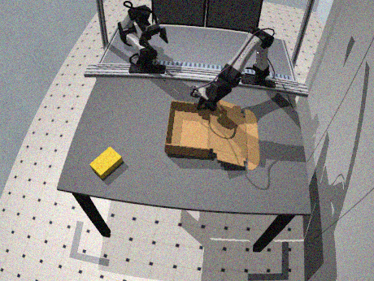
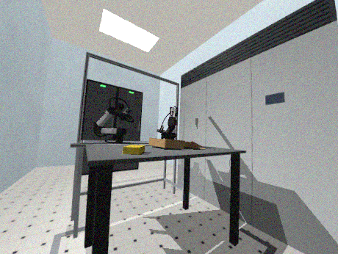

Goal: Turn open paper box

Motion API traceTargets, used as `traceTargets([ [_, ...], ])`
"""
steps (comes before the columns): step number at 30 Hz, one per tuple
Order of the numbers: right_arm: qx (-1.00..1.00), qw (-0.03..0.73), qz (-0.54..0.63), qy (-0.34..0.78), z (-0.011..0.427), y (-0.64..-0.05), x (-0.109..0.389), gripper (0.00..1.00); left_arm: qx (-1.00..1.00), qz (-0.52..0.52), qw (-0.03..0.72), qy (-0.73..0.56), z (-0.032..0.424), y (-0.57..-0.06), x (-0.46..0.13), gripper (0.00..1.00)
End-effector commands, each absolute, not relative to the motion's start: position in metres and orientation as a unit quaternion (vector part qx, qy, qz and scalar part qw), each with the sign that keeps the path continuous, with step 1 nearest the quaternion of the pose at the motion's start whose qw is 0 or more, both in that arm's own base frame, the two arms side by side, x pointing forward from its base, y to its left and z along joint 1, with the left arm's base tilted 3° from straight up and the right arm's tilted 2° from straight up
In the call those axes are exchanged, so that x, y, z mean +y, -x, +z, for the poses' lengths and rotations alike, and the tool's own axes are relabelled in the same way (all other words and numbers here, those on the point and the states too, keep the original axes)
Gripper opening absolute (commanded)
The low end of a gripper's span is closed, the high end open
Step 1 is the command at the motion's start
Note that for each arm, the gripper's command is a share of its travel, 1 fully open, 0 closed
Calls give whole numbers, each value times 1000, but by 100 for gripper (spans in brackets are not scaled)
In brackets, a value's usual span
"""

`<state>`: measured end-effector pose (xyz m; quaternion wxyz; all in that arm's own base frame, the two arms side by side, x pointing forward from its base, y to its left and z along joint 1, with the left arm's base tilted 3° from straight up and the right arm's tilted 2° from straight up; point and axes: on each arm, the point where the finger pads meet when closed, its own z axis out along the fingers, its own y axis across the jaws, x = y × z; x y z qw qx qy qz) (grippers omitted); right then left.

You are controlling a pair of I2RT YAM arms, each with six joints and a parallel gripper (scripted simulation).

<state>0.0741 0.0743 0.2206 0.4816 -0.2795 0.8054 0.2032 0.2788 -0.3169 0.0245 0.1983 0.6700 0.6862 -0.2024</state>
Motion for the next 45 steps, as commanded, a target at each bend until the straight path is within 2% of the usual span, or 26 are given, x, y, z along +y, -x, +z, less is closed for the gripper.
traceTargets([
  [1,801,489,206,277,223,-79,78,100,666,-204,193,-691,25,-280,-317,0],
  [45,797,486,232,273,206,-121,115,100,540,-240,147,-793,26,-311,-263,0],
])
